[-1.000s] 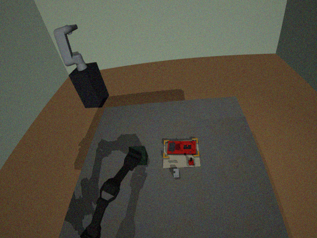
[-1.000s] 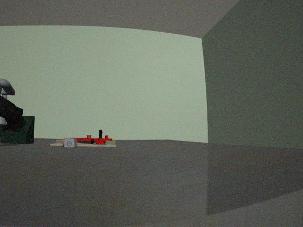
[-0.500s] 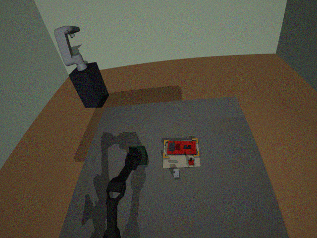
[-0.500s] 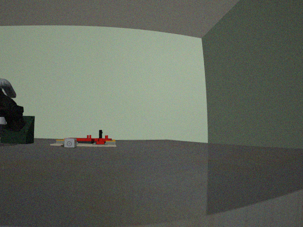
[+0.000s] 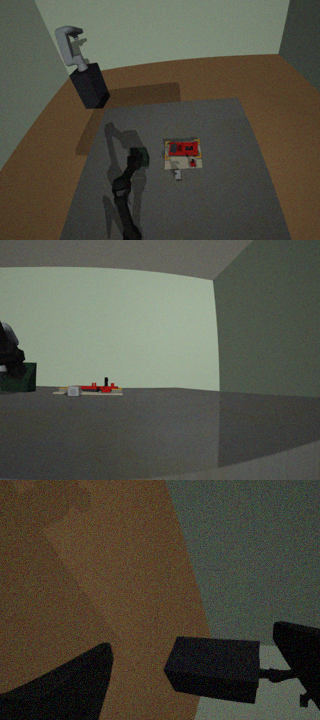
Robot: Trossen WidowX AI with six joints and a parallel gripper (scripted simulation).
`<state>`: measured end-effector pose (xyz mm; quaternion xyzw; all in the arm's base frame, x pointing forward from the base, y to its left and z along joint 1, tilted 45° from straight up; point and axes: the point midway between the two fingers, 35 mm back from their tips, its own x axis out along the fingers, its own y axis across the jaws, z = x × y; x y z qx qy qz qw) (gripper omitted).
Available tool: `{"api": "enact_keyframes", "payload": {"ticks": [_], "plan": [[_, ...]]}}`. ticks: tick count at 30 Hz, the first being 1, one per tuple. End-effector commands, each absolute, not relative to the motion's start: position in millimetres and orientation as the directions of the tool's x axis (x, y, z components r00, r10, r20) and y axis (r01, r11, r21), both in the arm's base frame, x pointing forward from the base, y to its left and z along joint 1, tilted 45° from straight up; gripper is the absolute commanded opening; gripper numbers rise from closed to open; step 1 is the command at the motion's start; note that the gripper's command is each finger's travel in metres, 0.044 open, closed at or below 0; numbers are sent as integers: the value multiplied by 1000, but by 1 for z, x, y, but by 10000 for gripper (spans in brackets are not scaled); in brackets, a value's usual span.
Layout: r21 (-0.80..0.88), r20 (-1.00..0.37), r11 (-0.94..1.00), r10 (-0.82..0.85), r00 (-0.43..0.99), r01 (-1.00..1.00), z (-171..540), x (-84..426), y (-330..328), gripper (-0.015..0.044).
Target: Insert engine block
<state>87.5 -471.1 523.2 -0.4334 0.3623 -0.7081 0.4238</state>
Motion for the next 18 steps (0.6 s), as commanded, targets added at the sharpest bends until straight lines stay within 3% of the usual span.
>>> {"api": "enact_keyframes", "payload": {"ticks": [1,10,18], "plan": [[-870,263,-310,-949,-172,383,511,128,-459,440],[-828,156,-110,-987,37,550,481,215,-421,440],[-817,12,95,-983,181,569,436,273,-391,440]]}}
